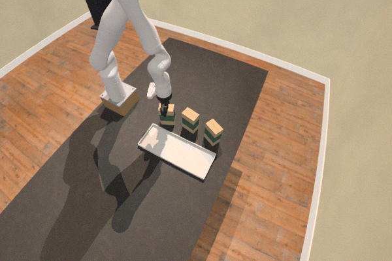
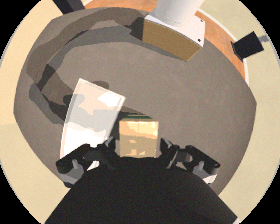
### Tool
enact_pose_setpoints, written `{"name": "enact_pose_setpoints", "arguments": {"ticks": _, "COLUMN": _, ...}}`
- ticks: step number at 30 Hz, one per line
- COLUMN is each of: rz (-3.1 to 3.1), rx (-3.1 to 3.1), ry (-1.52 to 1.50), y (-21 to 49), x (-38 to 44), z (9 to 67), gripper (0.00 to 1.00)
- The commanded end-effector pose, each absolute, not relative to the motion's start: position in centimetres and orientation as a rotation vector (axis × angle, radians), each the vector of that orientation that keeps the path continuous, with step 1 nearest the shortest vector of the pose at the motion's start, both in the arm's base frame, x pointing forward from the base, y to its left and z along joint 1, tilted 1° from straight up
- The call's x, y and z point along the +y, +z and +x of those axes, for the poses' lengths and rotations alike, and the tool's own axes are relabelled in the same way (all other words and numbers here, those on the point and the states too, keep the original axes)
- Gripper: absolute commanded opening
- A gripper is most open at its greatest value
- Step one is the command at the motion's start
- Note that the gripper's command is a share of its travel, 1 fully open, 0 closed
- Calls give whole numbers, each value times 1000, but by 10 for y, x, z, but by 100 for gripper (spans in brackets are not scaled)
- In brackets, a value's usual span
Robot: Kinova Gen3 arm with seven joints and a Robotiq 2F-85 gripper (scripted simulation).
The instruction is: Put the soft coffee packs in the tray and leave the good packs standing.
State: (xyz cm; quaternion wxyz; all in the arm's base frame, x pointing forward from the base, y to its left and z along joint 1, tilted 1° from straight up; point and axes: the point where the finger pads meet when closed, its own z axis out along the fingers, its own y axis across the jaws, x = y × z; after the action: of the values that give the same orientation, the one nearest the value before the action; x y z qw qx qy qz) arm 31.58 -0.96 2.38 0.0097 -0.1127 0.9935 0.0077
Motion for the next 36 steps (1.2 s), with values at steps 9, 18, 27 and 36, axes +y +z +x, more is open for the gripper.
{"name": "enact_pose_setpoints", "arguments": {"ticks": 9, "rz": -352, "rx": 3101, "ry": 24, "y": 24, "x": -10, "z": 316, "gripper": 83}}
{"name": "enact_pose_setpoints", "arguments": {"ticks": 18, "rz": -352, "rx": 3101, "ry": 24, "y": 24, "x": -10, "z": 316, "gripper": 83}}
{"name": "enact_pose_setpoints", "arguments": {"ticks": 27, "rz": -352, "rx": 3101, "ry": 24, "y": 24, "x": -10, "z": 316, "gripper": 25}}
{"name": "enact_pose_setpoints", "arguments": {"ticks": 36, "rz": -352, "rx": 3101, "ry": 24, "y": 24, "x": -10, "z": 316, "gripper": 25}}
